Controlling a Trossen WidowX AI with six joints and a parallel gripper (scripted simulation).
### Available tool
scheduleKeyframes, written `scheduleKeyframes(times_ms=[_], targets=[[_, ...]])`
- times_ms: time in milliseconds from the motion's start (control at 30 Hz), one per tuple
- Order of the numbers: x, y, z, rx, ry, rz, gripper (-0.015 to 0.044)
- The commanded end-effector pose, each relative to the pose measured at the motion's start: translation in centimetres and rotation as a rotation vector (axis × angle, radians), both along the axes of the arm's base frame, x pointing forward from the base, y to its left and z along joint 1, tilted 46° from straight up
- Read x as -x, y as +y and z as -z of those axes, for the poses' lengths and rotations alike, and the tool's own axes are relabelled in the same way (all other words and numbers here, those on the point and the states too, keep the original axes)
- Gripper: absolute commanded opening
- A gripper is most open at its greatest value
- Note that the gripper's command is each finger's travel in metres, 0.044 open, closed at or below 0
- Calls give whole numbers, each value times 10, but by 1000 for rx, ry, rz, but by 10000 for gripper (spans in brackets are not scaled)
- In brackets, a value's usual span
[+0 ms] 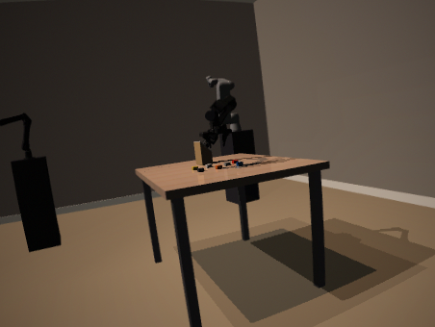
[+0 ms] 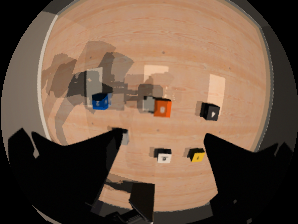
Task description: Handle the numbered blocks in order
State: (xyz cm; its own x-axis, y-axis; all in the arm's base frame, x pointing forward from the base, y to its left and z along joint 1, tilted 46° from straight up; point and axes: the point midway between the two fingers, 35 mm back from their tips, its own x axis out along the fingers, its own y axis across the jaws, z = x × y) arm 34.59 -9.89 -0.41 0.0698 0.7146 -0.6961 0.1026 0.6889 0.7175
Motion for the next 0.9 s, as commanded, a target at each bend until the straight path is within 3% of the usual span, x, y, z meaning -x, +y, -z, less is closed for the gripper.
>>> scheduleKeyframes(times_ms=[0,233,867], targets=[[0,-16,14,6,-2,-1,400],[18,-86,87,10,-3,-2,400],[19,-87,89,10,-3,-2,400]])
